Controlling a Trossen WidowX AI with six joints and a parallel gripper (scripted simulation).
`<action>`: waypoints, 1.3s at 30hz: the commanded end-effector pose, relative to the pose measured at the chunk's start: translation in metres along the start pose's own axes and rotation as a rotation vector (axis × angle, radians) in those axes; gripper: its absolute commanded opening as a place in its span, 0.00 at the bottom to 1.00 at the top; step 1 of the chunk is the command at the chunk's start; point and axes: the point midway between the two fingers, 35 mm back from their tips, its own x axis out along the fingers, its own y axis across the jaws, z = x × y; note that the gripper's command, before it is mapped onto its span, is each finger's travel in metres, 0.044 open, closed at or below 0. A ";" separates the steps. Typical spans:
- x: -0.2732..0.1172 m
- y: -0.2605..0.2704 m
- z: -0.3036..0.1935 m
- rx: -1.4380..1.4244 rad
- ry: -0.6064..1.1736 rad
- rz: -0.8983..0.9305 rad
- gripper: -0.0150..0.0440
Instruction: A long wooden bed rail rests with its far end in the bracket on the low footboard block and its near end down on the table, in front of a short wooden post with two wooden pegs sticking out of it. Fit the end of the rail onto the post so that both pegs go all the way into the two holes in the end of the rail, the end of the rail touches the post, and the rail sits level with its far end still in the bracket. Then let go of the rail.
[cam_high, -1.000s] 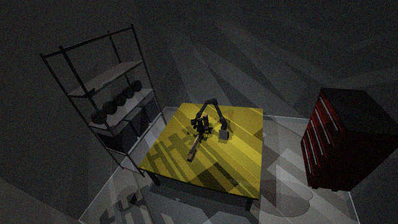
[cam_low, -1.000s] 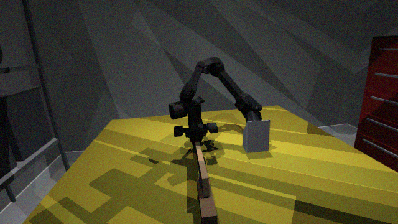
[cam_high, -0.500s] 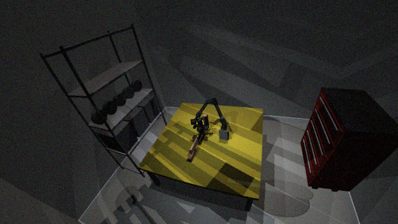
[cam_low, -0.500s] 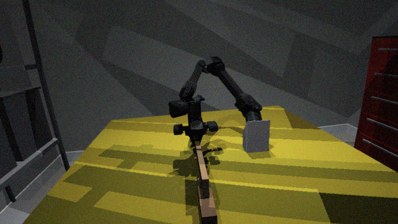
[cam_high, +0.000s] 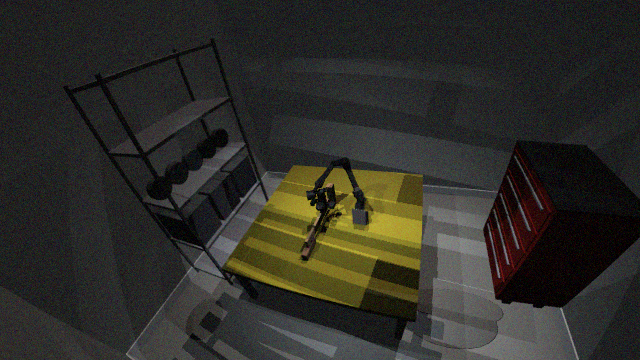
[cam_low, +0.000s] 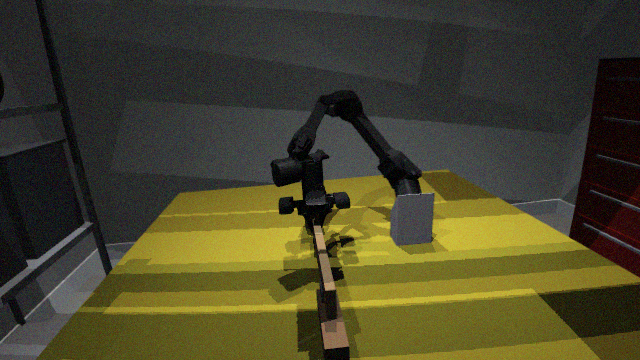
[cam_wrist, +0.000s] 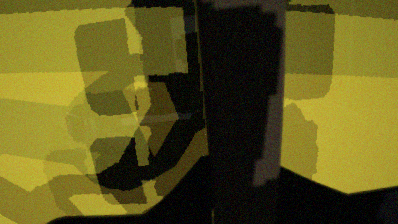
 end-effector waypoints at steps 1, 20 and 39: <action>-0.005 -0.002 0.003 0.002 -0.015 -0.005 0.25; -0.011 -0.002 0.002 0.002 -0.016 -0.005 0.25; -0.009 0.000 0.003 0.002 -0.015 -0.005 0.25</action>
